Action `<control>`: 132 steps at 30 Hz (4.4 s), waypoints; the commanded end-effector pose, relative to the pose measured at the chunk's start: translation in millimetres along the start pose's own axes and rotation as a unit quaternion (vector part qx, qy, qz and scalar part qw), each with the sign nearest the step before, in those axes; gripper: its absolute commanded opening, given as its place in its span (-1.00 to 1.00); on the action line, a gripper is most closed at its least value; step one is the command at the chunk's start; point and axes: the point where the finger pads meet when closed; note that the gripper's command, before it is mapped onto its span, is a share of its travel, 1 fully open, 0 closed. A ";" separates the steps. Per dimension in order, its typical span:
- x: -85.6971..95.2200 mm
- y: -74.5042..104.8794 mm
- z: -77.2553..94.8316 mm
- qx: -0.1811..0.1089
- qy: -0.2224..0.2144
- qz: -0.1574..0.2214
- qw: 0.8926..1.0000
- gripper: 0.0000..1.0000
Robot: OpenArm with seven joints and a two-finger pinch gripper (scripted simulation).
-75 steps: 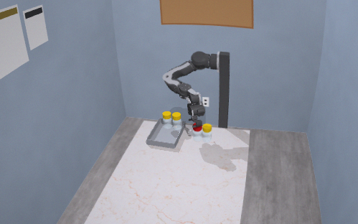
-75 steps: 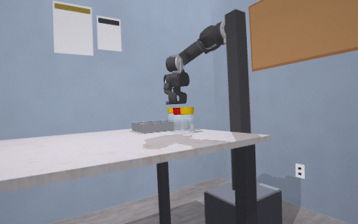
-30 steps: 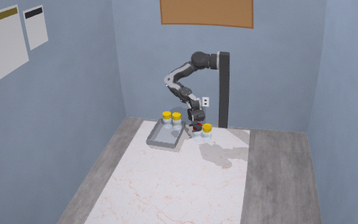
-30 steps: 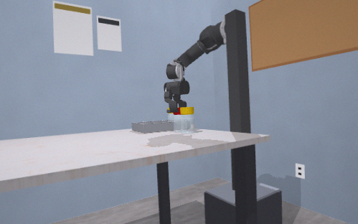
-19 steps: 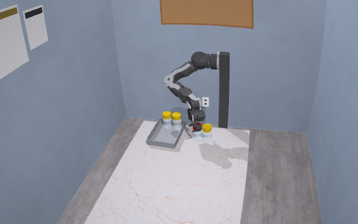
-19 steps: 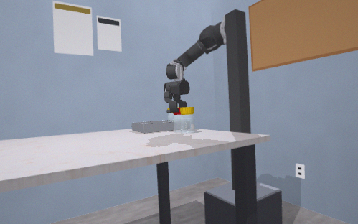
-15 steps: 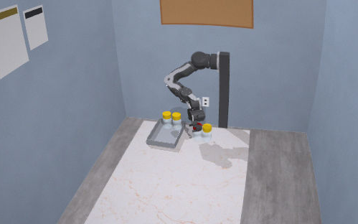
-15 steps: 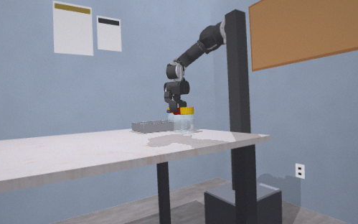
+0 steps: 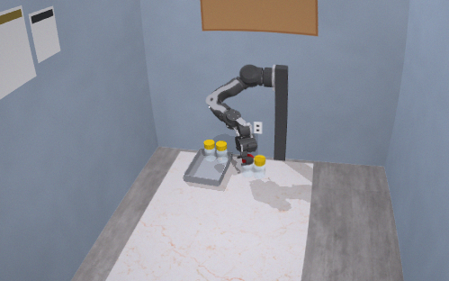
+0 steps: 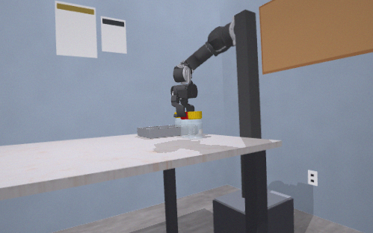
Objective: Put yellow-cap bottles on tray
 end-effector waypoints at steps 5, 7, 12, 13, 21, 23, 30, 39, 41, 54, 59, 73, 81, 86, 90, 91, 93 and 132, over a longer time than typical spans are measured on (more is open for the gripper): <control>0.8 0.9 0.4 0.000 0.000 0.002 1.000 -1.00; 0.8 0.9 0.4 0.000 0.000 0.002 1.000 -1.00; 0.8 0.9 0.4 0.000 0.000 0.002 1.000 -1.00; 0.8 0.9 0.4 0.000 0.000 0.002 1.000 -1.00; 0.8 0.9 0.4 0.000 0.000 0.002 1.000 -1.00; 0.8 0.9 0.4 0.000 0.000 0.002 1.000 -1.00; 0.8 0.9 0.4 0.000 0.000 0.002 1.000 -1.00; 0.8 9.9 0.3 0.000 0.000 0.002 1.000 -1.00; 0.7 15.9 0.3 0.000 0.000 0.002 1.000 -1.00; 0.3 32.6 -0.3 0.000 0.002 0.002 1.000 -1.00; 0.5 48.0 -0.1 0.000 0.000 0.002 1.000 -1.00; 0.6 68.5 -0.2 0.000 0.000 0.002 1.000 -1.00; 0.7 90.3 0.1 0.000 -0.001 0.002 1.000 -1.00; 0.7 90.3 0.1 0.000 -0.001 0.002 1.000 -1.00; 0.8 96.6 0.0 -0.001 0.000 0.002 1.000 -1.00; 0.8 99.1 0.0 -0.001 0.000 0.002 1.000 -1.00; 0.6 104.0 0.0 -0.001 0.000 0.002 1.000 -1.00; 10.8 113.5 49.3 -0.001 0.000 0.003 1.000 -1.00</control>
Point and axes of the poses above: the point where the finger pads meet when closed, its own y axis back along the fingers, its own x axis across the jaws, z = x × y, and after that the axes turned 14 degrees about y, right-handed
